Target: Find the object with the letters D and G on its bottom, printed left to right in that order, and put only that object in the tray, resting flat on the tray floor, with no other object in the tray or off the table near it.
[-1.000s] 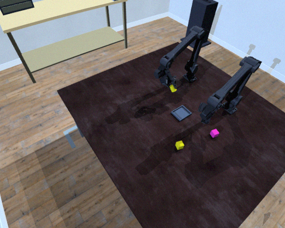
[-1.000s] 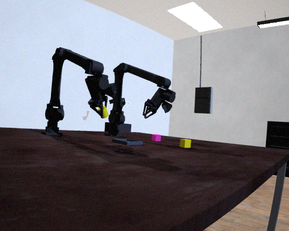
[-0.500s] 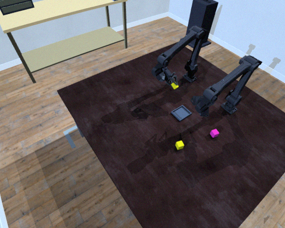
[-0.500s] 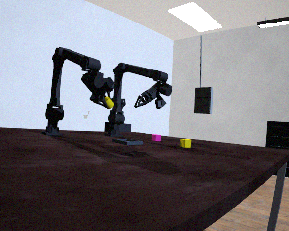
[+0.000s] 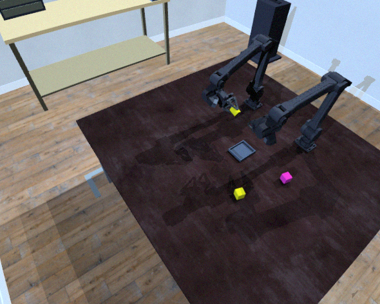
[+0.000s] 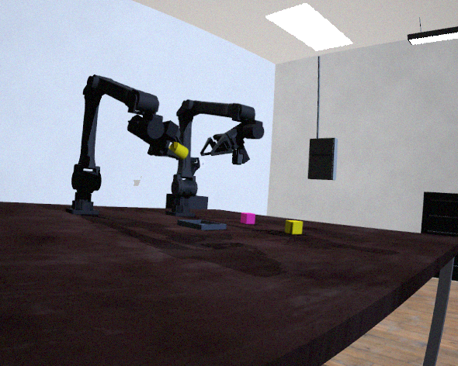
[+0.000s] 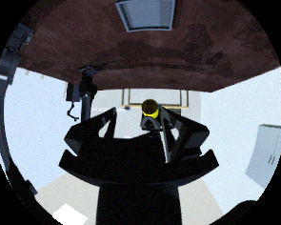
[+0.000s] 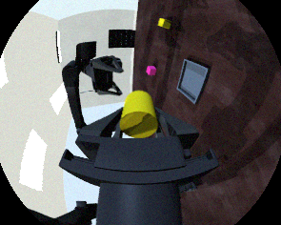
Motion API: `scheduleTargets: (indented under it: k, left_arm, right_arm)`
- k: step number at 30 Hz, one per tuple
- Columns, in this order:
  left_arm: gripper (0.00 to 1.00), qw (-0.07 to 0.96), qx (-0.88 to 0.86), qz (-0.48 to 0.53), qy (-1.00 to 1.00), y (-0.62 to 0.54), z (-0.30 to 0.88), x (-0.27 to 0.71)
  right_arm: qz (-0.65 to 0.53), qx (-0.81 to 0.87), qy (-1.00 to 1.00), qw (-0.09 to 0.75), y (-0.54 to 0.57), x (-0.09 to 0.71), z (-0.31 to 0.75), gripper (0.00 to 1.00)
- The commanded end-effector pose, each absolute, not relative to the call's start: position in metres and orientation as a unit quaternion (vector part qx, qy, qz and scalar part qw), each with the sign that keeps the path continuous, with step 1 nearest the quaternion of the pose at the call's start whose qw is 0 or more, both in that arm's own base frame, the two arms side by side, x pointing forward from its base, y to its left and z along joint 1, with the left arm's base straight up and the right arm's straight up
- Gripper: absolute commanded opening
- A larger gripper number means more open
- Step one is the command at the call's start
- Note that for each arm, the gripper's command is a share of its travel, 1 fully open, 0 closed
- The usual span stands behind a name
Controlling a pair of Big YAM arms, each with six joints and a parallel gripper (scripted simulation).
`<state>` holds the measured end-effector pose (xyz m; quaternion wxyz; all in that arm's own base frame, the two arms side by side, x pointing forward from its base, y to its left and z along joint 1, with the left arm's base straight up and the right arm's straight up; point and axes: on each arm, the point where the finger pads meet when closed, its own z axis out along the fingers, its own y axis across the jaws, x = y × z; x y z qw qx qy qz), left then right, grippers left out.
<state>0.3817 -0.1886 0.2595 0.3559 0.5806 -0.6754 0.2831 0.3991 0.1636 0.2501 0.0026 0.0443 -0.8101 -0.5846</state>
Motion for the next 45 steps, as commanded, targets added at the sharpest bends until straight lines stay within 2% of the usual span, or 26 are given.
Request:
scheduleTargets:
  k: [1, 28, 30, 31, 45]
  left_arm:
    - [0.71, 0.328, 0.631, 0.313, -0.63, -0.21, 0.291, 0.392]
    - [0.71, 0.316, 0.616, 0.332, -0.64, -0.21, 0.299, 0.4]
    - [0.93, 0.316, 0.616, 0.332, -0.64, -0.21, 0.299, 0.4]
    - [1.0, 0.316, 0.616, 0.332, -0.64, -0.21, 0.299, 0.4]
    - [1.0, 0.316, 0.616, 0.332, -0.64, -0.21, 0.299, 0.4]
  right_arm:
    - [-0.609, 0.017, -0.793, -0.007, 0.173, 0.399, 0.273, 0.38]
    - [-0.644, 0.008, -0.764, -0.022, 0.179, 0.411, 0.296, 0.38]
    - [-0.644, 0.017, -0.764, -0.031, 0.179, 0.417, 0.307, 0.38]
    - [-0.644, 0.016, -0.764, -0.032, 0.179, 0.417, 0.307, 0.38]
    - [-0.644, 0.015, -0.764, -0.033, 0.178, 0.417, 0.307, 0.38]
